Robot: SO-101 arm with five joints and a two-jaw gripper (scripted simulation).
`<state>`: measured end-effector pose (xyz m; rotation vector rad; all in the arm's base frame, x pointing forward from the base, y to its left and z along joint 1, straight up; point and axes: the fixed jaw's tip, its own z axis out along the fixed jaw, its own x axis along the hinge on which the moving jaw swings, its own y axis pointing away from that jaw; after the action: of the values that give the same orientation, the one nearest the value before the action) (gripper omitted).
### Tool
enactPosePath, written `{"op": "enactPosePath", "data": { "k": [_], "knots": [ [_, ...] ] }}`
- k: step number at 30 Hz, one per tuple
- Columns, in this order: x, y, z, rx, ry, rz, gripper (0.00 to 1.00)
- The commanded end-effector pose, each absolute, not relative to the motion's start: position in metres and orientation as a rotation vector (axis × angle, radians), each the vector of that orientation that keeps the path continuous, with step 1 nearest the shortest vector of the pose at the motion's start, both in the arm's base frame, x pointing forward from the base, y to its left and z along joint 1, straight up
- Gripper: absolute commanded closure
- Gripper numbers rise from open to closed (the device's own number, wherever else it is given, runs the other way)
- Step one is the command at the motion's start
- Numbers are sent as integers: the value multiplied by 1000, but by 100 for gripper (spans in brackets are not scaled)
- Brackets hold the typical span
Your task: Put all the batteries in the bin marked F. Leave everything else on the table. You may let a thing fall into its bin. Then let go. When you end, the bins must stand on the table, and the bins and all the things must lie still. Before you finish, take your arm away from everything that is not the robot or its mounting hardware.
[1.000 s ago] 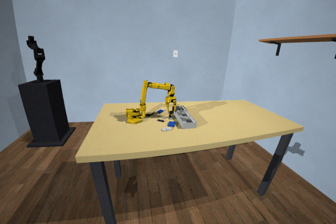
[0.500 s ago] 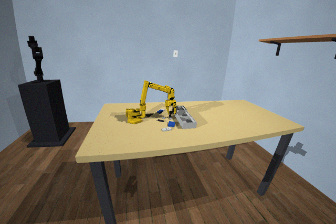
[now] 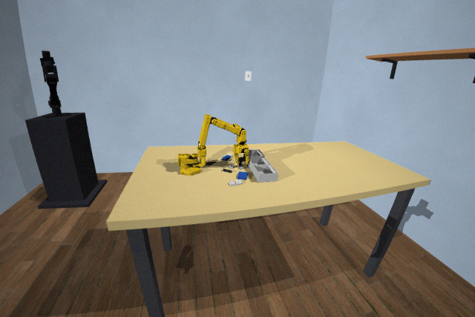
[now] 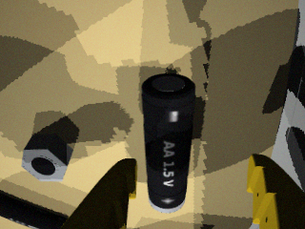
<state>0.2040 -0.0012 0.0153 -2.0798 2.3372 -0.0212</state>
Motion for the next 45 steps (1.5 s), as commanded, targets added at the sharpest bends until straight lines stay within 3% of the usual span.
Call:
{"op": "enactPosePath", "data": {
  "k": [1,29,45],
  "knots": [
    [207,-4,17,-2064,2323,-48,79],
    [205,-3,9,-2078,2339,-18,79],
    [205,-3,9,-2078,2339,-18,87]
  ]
}}
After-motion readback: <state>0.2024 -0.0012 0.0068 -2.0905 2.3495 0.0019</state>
